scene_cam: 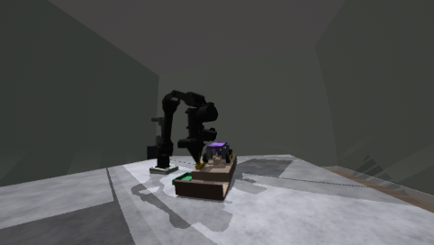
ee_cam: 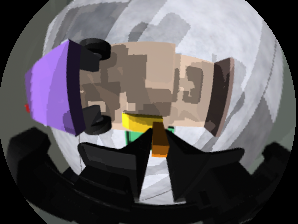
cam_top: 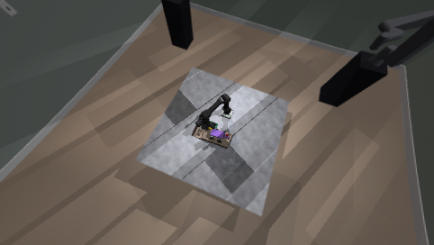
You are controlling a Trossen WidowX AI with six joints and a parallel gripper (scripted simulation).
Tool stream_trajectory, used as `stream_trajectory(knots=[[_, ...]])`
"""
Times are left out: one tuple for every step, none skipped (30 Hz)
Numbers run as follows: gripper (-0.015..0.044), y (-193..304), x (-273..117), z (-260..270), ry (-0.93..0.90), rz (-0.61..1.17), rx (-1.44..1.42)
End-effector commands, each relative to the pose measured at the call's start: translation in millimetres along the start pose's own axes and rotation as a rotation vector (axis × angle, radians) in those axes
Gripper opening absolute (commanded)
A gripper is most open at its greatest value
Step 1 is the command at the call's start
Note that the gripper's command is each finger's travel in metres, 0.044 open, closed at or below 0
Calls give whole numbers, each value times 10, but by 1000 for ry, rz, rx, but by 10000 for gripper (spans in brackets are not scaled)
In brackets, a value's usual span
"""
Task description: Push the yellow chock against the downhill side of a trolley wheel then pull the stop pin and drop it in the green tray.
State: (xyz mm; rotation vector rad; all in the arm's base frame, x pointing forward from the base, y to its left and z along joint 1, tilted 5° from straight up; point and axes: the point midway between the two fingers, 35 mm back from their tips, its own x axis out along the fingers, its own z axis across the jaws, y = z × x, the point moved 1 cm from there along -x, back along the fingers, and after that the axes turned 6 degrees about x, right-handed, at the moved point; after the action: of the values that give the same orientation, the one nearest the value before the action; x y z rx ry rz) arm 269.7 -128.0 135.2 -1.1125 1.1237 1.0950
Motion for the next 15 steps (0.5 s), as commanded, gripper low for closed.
stream_trajectory(knots=[[0,9,-2,52,-3,2,1],[0,8,-2,60,-3,2,1],[0,7,-2,68,-3,2,1],[0,6,-3,76,-4,2,1],[0,4,-3,84,-4,2,1],[0,3,-3,92,-4,2,1],[0,2,-4,100,-4,2,1],[0,1,-4,108,-4,2,1],[0,-1,-5,116,-4,2,1],[0,-2,-5,124,-4,2,1],[0,-3,-5,133,-4,2,1],[0,-4,-6,141,-4,2,2],[0,-5,-6,149,-4,2,2],[0,-6,-6,157,-4,2,2],[0,-7,-7,166,-4,2,2]])
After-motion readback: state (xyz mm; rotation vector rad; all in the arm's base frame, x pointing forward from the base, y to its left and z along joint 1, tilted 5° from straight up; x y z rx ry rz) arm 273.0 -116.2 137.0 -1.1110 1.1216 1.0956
